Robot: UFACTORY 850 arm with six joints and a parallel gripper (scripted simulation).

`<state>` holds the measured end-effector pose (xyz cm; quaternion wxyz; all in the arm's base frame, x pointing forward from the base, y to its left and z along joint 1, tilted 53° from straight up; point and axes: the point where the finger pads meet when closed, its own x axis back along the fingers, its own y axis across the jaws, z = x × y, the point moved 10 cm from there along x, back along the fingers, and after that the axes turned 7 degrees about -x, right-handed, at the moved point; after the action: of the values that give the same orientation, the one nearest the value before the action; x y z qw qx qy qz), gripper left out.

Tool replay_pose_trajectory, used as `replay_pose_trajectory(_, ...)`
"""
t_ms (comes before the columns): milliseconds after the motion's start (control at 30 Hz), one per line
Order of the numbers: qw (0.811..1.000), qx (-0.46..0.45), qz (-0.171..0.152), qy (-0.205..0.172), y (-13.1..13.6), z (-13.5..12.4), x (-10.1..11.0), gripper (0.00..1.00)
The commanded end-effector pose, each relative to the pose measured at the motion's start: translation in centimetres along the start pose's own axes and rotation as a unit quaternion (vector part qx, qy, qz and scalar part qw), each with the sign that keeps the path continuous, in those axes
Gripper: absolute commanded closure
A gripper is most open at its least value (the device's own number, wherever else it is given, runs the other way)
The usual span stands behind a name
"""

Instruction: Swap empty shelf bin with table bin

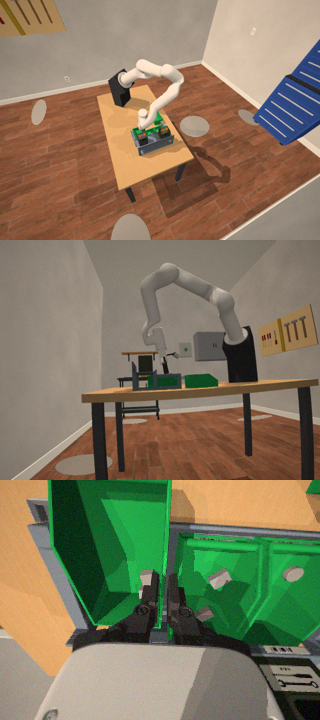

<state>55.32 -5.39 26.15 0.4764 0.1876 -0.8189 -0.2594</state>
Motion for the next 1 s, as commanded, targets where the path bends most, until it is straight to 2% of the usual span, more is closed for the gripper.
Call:
replay_pose_trajectory(0, 1.000, 0.000, 0.000, -0.001, 0.0, 0.0, 0.6, 0.90)
replay_pose_trajectory(967, 1.000, 0.000, 0.000, -0.001, -0.1, 0.7, 4.9, 0.90)
